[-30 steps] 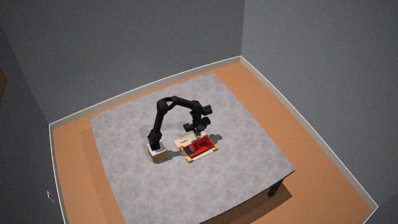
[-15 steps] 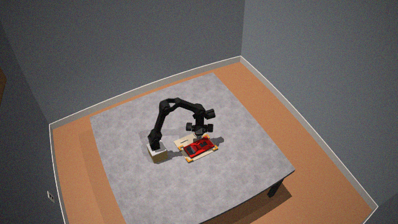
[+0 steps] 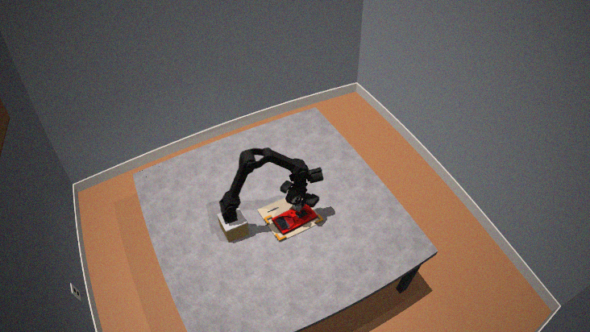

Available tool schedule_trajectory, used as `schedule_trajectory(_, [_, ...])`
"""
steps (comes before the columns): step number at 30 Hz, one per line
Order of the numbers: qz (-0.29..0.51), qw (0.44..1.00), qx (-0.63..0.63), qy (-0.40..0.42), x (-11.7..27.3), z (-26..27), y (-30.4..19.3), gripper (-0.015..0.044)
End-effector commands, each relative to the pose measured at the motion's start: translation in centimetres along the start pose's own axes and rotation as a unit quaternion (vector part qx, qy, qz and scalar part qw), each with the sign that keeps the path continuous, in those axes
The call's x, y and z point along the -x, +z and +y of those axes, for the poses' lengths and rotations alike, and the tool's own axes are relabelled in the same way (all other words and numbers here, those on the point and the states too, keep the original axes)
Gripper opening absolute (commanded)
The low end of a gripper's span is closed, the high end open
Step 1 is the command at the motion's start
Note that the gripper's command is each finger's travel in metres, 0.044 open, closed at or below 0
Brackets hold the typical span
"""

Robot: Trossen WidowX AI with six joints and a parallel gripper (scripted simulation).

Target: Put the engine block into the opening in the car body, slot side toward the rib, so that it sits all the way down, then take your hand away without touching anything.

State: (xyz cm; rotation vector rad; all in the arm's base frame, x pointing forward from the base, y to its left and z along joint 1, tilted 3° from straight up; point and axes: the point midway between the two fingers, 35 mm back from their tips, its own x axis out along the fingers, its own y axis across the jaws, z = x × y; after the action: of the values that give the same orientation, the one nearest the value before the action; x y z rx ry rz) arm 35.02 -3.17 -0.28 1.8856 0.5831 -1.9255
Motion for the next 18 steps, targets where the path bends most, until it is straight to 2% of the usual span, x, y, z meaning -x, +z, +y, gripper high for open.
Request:
schedule_trajectory(1, [0.000,0.998,-0.069,0.003,-0.3,0.8,0.2,0.0000])
schedule_trajectory(10, [0.000,0.980,-0.199,0.003,-0.8,2.2,0.8,0.0000])
schedule_trajectory(16, [0.000,0.974,-0.225,0.003,-0.8,2.2,0.8,0.0157])
schedule_trajectory(18, [0.000,0.973,-0.230,0.003,-0.8,2.2,0.8,0.0159])
